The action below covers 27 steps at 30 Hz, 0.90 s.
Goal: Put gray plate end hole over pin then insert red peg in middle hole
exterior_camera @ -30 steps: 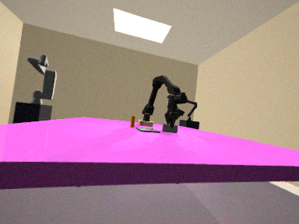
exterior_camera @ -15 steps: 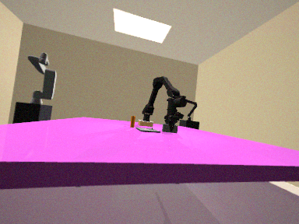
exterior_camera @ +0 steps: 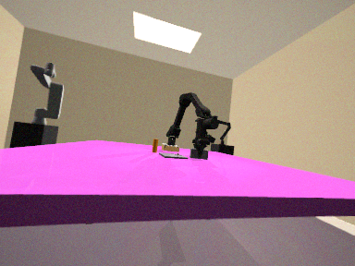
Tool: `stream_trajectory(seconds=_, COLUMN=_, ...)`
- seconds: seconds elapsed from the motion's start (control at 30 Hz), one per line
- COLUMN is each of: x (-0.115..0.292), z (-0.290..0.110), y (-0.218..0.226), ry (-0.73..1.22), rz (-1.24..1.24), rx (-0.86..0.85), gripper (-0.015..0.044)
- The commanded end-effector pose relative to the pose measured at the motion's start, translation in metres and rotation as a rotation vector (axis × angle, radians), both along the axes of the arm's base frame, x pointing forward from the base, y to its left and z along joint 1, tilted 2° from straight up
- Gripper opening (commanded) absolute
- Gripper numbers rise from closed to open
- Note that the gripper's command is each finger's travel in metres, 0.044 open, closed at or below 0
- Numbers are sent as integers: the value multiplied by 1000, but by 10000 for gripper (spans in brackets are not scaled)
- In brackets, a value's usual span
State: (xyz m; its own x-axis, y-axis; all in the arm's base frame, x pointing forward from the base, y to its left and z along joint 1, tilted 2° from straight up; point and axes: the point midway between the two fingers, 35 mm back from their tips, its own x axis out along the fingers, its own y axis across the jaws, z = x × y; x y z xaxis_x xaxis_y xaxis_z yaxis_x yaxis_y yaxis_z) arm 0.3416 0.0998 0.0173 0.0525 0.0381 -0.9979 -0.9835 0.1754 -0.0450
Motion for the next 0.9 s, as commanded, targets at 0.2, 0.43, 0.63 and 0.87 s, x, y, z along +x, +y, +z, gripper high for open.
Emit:
stream_trajectory(seconds=0.2, x=-1, z=-1, y=-1, ry=1, rz=-5, rx=-4, gripper=38)
stream_trajectory(seconds=0.43, x=0, z=4, y=0, ry=1, rz=-5, rx=-4, gripper=0)
stream_trajectory(seconds=0.63, x=2, z=22, y=2, ry=1, rz=-5, rx=-4, gripper=0)
stream_trajectory(seconds=0.87, x=2, z=44, y=4, ry=0, rz=-5, rx=-4, gripper=0)
